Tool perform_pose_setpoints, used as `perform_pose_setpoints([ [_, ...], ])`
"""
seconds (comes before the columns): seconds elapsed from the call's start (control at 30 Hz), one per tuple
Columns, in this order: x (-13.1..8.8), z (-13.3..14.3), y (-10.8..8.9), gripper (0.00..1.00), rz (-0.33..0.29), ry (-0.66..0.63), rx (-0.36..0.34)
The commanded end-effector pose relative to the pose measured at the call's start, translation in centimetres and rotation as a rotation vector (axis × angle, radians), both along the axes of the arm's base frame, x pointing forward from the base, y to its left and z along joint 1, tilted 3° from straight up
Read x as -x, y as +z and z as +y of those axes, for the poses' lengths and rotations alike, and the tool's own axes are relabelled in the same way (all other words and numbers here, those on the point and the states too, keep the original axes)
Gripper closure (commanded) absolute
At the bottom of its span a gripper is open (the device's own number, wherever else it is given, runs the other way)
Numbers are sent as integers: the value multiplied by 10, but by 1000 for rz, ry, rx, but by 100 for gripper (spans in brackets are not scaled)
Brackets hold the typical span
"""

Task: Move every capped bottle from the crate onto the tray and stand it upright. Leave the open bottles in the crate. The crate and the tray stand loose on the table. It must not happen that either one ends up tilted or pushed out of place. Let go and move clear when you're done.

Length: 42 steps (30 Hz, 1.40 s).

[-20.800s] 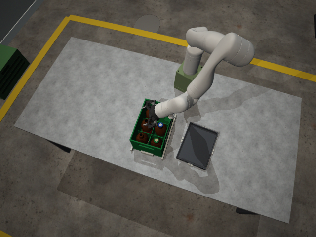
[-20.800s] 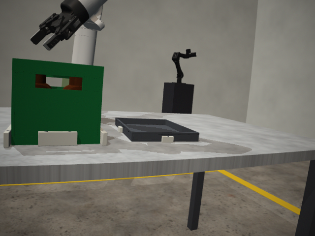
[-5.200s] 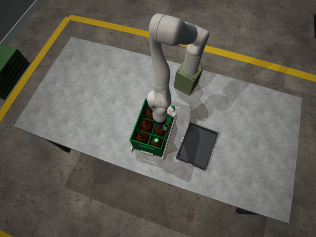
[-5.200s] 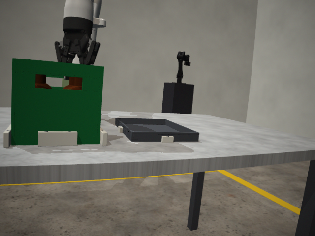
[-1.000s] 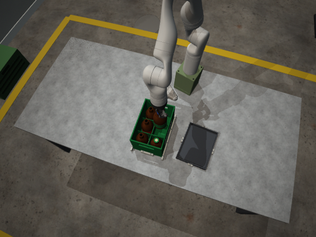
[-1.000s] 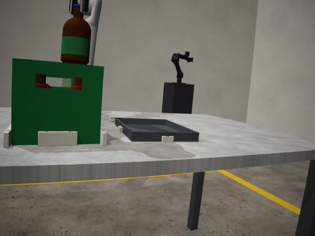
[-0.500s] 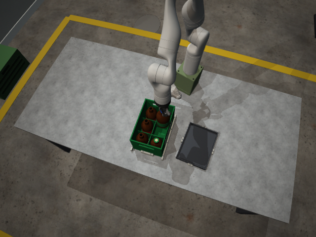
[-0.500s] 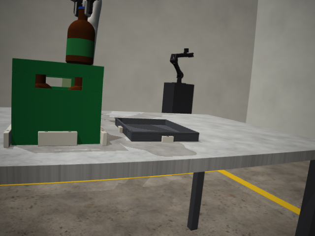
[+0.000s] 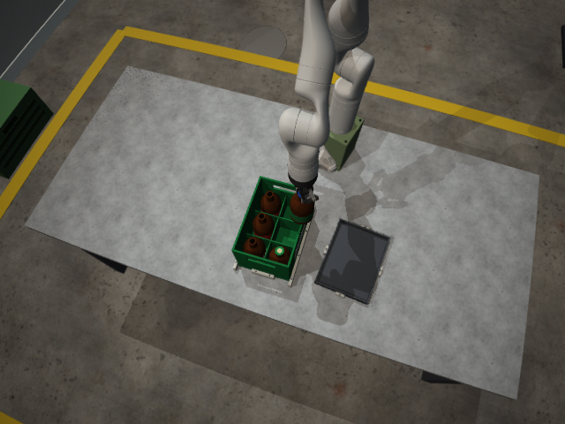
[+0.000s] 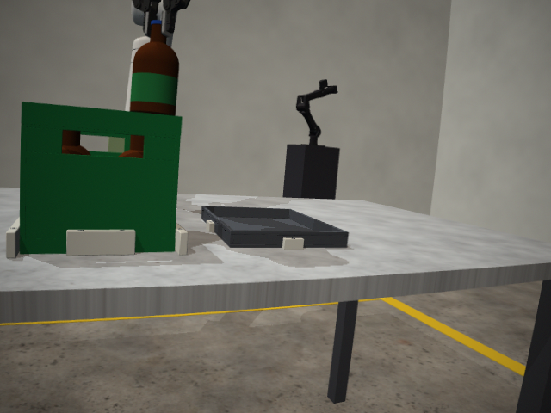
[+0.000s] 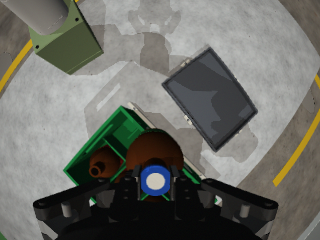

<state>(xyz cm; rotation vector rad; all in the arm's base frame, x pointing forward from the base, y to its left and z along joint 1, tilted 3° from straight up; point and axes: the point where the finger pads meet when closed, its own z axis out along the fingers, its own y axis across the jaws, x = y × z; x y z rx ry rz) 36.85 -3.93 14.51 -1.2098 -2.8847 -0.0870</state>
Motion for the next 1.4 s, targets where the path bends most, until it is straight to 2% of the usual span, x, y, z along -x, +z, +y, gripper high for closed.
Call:
perform_pose_setpoints([
  [0.0,5,6,3,100,-5,8,3],
  [0.23,18,21,5,100,-7,10,4],
  [1.37,17,77,8,100,-6,10,4],
])
